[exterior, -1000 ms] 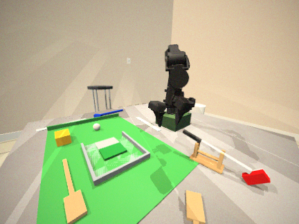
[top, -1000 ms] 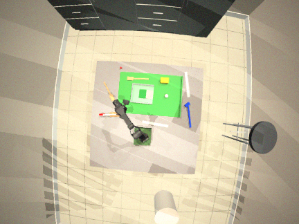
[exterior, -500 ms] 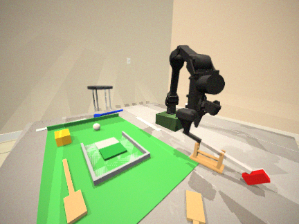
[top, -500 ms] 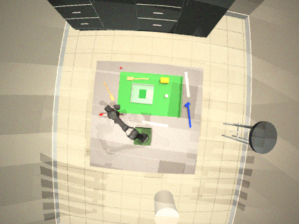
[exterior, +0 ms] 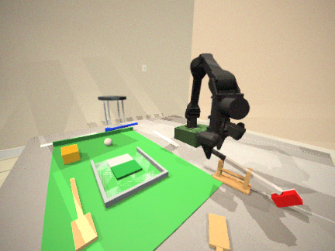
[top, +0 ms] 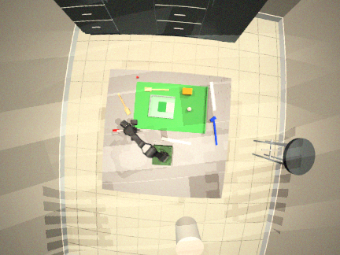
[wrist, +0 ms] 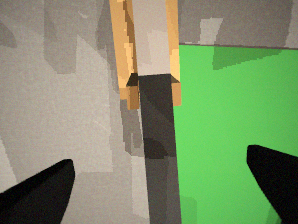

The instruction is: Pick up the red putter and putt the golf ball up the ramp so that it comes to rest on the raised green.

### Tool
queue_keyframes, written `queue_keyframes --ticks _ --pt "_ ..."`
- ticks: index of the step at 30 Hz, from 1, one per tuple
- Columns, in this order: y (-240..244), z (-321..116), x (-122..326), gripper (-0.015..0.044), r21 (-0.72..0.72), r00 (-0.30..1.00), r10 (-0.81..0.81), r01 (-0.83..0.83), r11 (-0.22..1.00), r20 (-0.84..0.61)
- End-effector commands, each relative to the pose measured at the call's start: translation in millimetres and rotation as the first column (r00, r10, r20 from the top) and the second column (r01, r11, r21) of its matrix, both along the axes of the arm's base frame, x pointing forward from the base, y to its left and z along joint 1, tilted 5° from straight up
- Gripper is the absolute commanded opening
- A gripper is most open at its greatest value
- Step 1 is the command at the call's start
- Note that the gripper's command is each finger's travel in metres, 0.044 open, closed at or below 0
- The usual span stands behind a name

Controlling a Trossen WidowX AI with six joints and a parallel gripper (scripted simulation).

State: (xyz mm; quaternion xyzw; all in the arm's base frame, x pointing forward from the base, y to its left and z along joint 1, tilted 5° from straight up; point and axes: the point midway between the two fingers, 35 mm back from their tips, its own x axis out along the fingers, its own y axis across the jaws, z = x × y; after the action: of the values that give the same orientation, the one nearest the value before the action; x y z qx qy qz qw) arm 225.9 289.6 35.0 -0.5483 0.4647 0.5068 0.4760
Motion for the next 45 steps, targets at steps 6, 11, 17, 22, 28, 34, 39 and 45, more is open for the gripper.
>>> queue_keyframes --ticks 6,11,17,22,28,34,39,45 --pt "-0.3 -11.0 -0.4 0.0440 0.002 1.000 0.004 -0.004 1.000 -0.005" --pt "-0.7 -18.9 0.0 0.0440 0.002 1.000 0.004 -0.004 1.000 -0.005" --pt "-1.2 -26.0 0.3 0.0440 0.002 1.000 0.004 -0.004 1.000 -0.005" --pt "-0.4 -22.3 1.7 0.0361 0.003 1.000 0.000 0.000 1.000 0.003" --pt "-0.4 -22.3 1.7 0.0204 0.003 1.000 0.000 0.000 1.000 0.003" --pt "-0.4 -22.3 1.7 0.0046 0.003 1.000 0.000 0.000 1.000 0.003" --pt "-0.4 -22.3 1.7 0.0013 0.003 1.000 0.000 0.000 1.000 0.003" --pt "1.3 -12.7 2.1 0.0000 0.003 1.000 0.000 0.000 1.000 0.002"
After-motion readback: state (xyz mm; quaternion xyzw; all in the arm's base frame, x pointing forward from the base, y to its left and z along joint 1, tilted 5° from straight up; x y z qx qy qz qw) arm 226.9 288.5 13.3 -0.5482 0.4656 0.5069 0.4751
